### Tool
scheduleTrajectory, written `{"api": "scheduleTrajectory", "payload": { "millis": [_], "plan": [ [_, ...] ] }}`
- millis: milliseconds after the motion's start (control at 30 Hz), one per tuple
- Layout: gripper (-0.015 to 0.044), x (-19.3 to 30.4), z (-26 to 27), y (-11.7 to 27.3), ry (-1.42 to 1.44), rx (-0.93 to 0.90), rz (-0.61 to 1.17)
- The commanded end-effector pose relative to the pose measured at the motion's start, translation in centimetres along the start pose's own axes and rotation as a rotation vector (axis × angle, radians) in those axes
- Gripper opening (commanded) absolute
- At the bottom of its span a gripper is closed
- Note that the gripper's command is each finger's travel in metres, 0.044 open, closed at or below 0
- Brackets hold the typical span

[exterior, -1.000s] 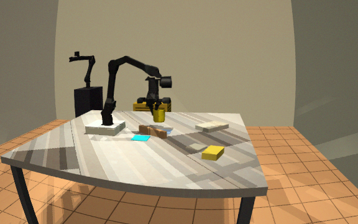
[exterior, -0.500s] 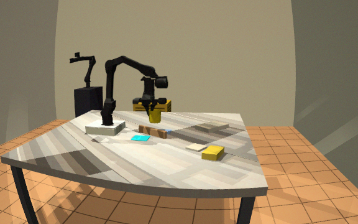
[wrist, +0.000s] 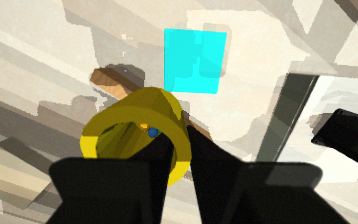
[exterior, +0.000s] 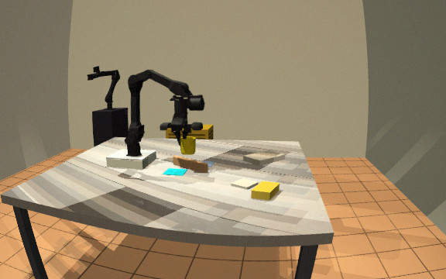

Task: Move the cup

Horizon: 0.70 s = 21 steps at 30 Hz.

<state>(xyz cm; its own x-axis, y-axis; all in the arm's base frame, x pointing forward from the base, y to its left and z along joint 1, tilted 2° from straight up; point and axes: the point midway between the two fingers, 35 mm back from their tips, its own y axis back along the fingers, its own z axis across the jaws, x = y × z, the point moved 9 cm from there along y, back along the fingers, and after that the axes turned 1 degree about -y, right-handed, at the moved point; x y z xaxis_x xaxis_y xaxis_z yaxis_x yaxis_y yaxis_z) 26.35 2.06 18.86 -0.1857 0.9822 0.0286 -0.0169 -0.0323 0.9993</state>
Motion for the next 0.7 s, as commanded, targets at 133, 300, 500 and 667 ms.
{"api": "scheduleTrajectory", "payload": {
  "millis": [133, 300, 500, 667],
  "plan": [
    [0.0000, -1.5, -1.2, -0.1, 0.002, 0.010, 0.003],
    [0.0000, -2.3, -1.8, -0.1, 0.002, 0.011, 0.002],
    [0.0000, -3.2, -2.4, -0.1, 0.002, 0.011, 0.002],
    [0.0000, -4.0, -3.0, -0.2, 0.002, 0.012, 0.001]
  ]
}}
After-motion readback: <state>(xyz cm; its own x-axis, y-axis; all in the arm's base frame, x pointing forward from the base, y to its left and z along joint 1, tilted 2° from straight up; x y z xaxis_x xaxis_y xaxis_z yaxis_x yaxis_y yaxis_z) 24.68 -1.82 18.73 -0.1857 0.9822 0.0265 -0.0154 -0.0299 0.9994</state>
